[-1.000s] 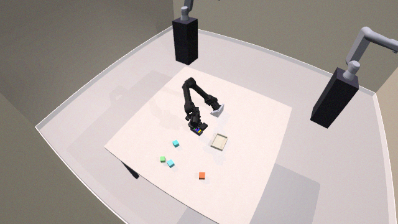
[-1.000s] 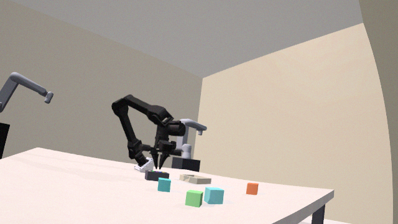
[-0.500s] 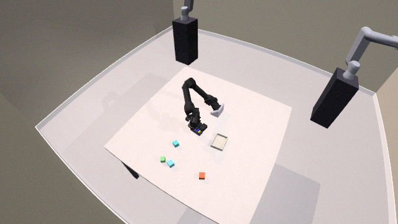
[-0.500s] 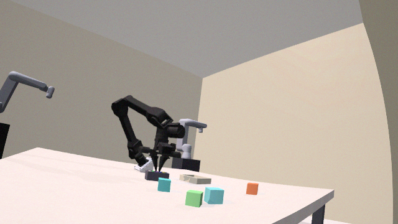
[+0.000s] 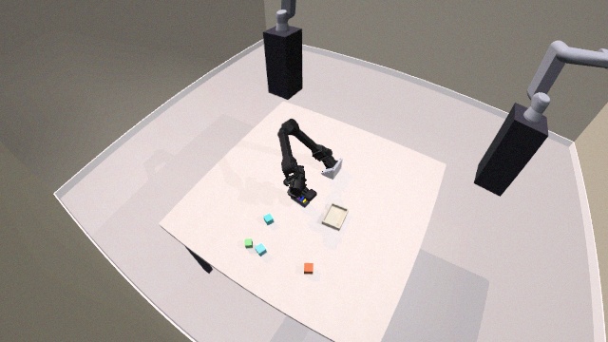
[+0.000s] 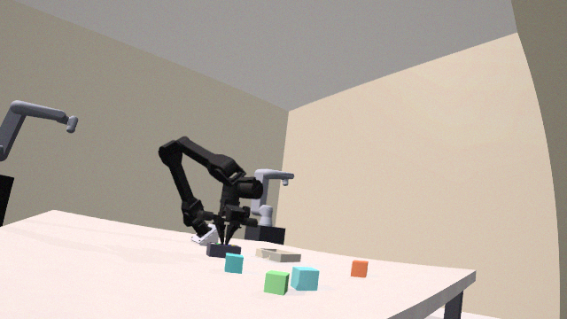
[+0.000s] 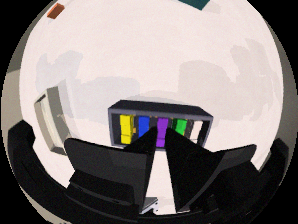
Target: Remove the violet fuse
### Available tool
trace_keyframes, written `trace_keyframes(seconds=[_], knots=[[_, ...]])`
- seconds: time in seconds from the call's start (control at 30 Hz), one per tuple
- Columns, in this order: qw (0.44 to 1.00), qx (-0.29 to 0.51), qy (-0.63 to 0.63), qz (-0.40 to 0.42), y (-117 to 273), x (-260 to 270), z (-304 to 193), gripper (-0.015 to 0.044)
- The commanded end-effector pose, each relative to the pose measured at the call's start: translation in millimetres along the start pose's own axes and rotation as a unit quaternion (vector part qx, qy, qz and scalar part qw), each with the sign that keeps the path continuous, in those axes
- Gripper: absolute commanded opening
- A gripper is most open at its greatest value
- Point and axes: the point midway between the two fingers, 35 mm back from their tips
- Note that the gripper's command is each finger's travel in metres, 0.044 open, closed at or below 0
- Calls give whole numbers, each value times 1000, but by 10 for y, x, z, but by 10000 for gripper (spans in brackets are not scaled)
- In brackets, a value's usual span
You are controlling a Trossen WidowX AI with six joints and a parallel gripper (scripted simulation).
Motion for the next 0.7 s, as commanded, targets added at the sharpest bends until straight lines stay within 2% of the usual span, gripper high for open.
trace_keyframes(seconds=[0.0, 0.07, 0.67], knots=[[1000, 0, 0, 0, 2, 0, 2, 13], [1000, 0, 0, 0, 2, 0, 2, 0], [1000, 0, 0, 0, 62, 3, 4, 0]])
Point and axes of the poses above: the point midway between the two fingers, 35 mm back from their tips, its own y axis back along the fingers, its own x axis across the jaws, z = x × y, and after that the axes turned 11 degrees about -y, right-handed
